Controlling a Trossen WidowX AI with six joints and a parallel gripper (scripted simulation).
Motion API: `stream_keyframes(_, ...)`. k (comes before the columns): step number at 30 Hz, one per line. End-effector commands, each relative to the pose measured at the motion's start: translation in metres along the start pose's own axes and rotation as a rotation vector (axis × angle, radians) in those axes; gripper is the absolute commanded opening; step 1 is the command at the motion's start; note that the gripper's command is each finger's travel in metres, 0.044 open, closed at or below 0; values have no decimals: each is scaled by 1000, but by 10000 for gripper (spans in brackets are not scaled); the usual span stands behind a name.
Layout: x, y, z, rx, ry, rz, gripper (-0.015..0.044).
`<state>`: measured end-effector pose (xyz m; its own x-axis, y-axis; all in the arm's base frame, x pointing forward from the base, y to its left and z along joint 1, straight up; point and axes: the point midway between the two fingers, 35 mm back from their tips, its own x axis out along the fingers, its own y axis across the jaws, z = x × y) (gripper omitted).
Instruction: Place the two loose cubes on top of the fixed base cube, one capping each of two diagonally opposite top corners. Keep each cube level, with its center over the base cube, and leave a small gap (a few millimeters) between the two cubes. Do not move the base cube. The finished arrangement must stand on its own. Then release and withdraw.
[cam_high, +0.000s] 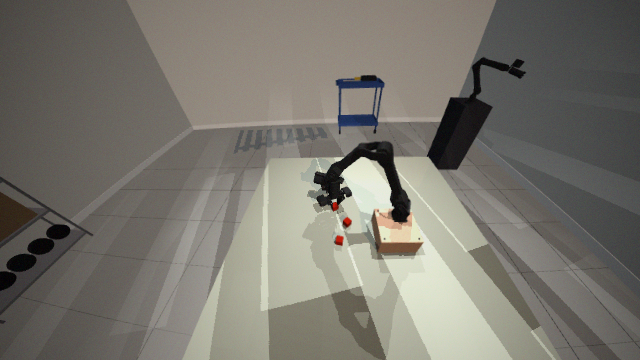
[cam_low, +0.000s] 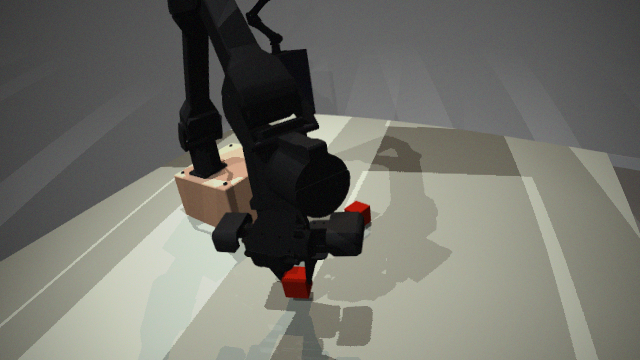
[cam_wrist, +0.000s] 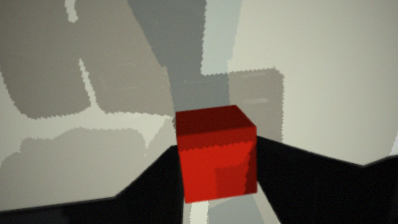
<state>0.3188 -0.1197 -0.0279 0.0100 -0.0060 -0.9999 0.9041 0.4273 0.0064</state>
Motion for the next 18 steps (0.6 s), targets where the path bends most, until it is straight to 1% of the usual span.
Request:
stream_keyframes(1, -16, 2, 2, 5, -5, 8, 105)
stream_keyframes(18, -70, 2, 1, 5, -5, 9, 105)
